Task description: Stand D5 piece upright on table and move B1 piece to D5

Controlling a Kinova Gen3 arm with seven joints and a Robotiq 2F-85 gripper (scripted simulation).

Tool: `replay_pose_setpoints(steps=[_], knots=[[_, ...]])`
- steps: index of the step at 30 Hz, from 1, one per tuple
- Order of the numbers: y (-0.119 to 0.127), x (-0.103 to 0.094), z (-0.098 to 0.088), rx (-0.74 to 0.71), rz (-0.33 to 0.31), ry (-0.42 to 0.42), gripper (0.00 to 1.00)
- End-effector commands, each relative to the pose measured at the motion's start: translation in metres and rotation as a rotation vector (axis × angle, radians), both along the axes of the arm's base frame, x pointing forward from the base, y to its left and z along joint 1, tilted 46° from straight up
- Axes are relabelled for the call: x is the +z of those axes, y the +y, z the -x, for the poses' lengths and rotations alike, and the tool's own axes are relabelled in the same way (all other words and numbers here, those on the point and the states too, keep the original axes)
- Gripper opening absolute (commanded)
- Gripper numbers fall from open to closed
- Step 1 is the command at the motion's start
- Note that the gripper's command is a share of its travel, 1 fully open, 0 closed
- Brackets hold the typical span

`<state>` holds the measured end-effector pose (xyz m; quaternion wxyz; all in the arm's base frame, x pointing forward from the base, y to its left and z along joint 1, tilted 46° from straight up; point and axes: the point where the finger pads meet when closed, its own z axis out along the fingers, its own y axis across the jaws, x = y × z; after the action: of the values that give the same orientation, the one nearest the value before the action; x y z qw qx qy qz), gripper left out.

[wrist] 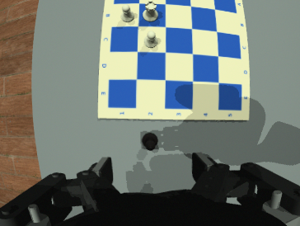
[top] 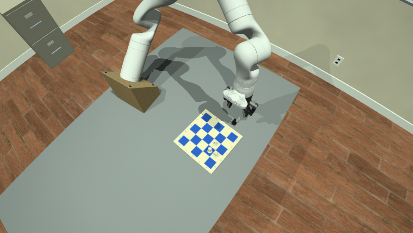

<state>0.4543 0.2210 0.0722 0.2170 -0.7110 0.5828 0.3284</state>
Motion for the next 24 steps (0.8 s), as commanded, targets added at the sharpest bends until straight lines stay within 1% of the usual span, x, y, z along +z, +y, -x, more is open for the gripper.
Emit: replay_pose_setpoints(steps=[1,17,21,24], knots=[[-0.001,0.001,-0.001,-0.002,0.000,-0.002,1.00],[-0.001,0.000,-0.001,-0.005,0.001,0.002,1.00],[-0.006,-0.006,-0.004,-0.041,0.011,0.040,1.00],[-0.013,-0.015,-0.008,-0.102,0.029,0.102,1.00]])
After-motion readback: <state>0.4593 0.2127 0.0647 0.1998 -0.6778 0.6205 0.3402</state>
